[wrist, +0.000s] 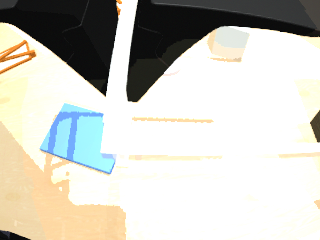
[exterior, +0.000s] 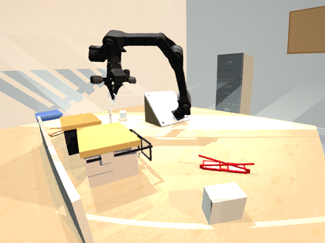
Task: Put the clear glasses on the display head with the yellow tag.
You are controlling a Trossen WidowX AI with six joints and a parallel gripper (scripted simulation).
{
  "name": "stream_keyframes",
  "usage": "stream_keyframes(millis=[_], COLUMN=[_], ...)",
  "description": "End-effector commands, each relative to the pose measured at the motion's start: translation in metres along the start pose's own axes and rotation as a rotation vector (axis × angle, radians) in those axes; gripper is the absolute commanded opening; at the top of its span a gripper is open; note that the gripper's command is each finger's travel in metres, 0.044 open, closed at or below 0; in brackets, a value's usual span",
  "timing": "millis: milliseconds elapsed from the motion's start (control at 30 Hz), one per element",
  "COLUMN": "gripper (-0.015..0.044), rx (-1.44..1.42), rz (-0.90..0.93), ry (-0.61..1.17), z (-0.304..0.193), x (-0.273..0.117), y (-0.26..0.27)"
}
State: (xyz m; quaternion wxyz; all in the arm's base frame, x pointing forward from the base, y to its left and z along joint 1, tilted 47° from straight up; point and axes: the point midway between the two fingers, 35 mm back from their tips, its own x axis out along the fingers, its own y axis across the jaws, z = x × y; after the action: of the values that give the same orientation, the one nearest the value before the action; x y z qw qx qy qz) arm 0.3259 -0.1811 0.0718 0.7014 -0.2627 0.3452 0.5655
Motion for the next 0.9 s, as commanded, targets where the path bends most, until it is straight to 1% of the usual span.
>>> stream_keyframes(millis=[0, 467, 867], gripper=[0.0000, 0.0000, 0.0000], rx=[0.102, 0.482, 0.805], rz=[-0.007, -0.081, -0.172], ry=[0.025, 0.092, 0.116], z=[0.011, 0.052, 0.086], x=[-0.005, -0.027, -0.042], y=[0.003, 0.011, 0.022])
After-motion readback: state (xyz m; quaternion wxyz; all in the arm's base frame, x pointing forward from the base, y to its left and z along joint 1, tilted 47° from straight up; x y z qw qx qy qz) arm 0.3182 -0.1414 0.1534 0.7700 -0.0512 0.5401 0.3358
